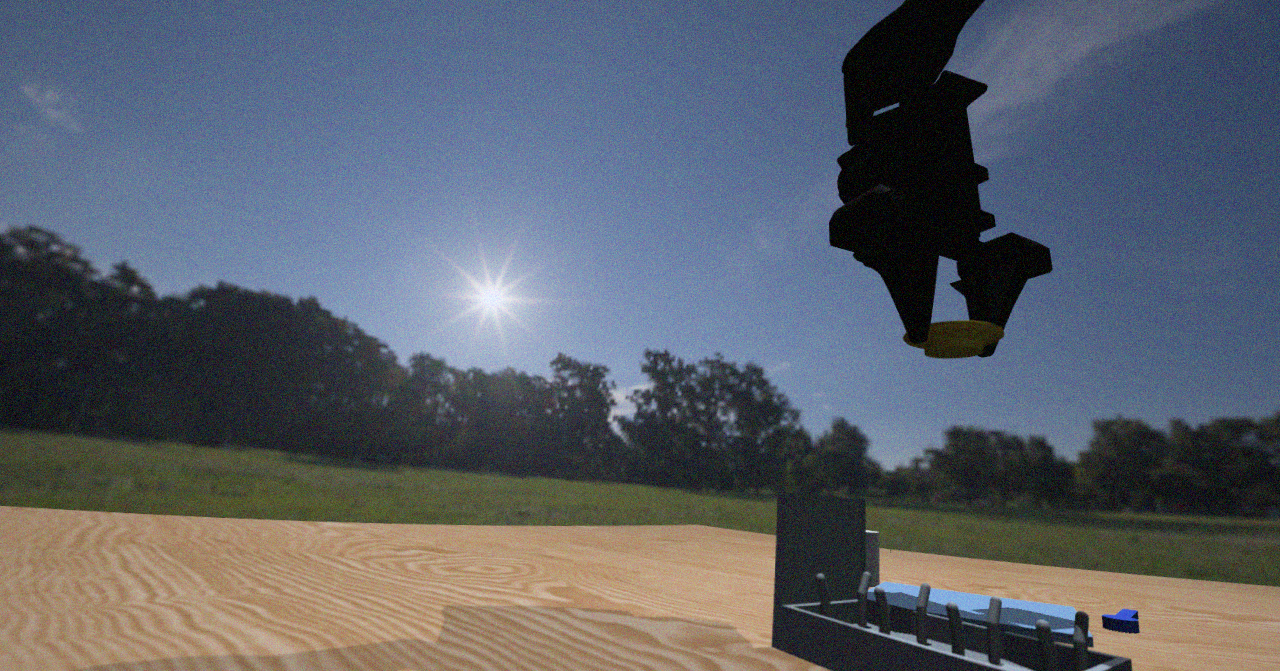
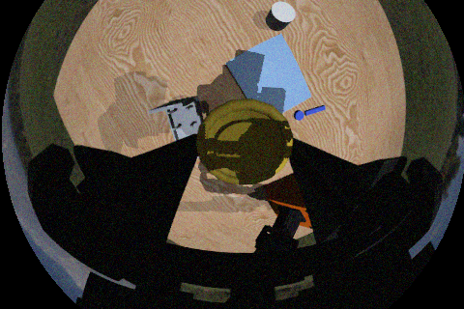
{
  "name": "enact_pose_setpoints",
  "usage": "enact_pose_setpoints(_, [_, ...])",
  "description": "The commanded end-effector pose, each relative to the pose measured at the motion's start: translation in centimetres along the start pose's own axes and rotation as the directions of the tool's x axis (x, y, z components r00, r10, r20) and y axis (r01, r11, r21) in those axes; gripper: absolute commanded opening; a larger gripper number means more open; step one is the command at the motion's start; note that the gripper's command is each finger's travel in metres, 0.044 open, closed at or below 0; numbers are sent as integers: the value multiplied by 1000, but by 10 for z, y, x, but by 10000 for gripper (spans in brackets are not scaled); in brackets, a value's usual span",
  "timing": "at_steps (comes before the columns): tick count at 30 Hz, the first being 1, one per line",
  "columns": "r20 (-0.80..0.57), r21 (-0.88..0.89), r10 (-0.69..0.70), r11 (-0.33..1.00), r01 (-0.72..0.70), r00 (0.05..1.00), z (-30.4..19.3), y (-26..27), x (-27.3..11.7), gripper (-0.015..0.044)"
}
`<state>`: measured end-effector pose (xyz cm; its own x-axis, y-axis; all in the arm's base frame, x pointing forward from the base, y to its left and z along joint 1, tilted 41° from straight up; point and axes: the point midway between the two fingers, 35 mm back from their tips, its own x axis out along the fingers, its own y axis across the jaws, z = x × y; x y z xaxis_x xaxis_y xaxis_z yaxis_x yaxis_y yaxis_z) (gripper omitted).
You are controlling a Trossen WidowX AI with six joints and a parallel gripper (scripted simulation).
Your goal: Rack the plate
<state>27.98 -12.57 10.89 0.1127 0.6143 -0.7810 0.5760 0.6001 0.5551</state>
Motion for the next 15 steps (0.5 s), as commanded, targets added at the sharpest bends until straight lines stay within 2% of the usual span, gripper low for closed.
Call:
enact_pose_setpoints(1, [-2,148,0,989,0,1000,-16,16,0,0])
enact_pose_setpoints(15, [10,588,-3,809,-4,1000,-67,59,-1,0])
